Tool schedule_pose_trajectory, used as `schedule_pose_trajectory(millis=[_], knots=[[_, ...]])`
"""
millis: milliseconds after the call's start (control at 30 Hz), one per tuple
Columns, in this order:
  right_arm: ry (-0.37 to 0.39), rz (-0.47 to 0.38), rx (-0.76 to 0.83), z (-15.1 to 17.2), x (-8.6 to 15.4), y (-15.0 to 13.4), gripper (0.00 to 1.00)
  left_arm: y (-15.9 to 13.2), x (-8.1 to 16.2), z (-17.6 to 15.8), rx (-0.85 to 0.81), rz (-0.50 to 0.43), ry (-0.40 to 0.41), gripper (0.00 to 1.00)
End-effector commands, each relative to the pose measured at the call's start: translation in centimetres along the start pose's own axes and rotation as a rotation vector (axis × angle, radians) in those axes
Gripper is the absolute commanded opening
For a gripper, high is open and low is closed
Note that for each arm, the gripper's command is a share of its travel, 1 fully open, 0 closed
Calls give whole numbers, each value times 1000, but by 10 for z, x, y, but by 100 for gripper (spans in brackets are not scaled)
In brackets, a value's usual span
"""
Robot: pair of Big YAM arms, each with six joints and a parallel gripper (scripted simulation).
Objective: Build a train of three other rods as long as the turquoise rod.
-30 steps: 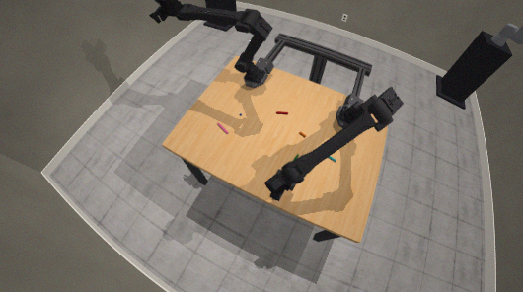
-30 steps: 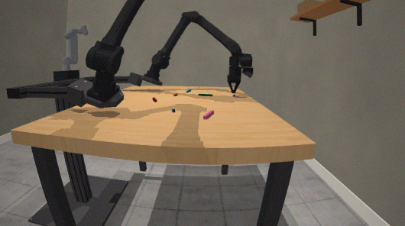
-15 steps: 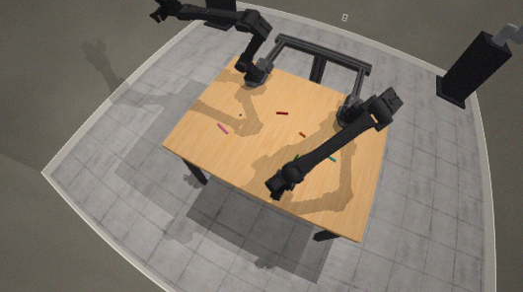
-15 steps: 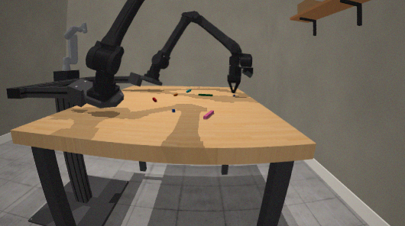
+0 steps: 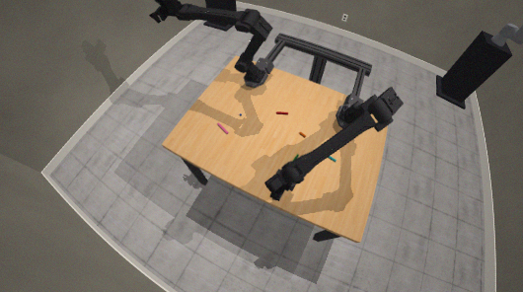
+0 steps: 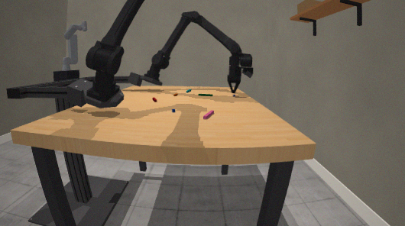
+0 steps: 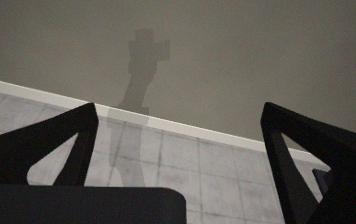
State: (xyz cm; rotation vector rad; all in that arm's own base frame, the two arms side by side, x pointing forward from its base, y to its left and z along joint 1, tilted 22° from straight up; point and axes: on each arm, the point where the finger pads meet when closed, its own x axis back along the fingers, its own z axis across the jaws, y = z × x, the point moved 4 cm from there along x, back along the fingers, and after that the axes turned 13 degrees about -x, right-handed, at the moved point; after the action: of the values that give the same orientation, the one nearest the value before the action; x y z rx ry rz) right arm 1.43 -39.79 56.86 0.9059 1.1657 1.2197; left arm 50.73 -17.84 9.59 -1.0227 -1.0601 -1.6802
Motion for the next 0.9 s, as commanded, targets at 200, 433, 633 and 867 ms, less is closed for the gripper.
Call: schedule_pose_trajectory(millis=[200, 433, 633, 867], knots=[[-3, -90, -12, 1, -3, 44, 100, 10, 9, 11, 21, -26, -3, 23], [-3, -90, -12, 1, -3, 44, 100, 13, 9, 11, 21, -29, -3, 23], [-3, -90, -12, 1, -3, 44, 100, 13, 9, 11, 21, -29, -3, 23], [-3, -90, -12, 1, -3, 44, 100, 13, 9, 11, 21, -29, -3, 23]])
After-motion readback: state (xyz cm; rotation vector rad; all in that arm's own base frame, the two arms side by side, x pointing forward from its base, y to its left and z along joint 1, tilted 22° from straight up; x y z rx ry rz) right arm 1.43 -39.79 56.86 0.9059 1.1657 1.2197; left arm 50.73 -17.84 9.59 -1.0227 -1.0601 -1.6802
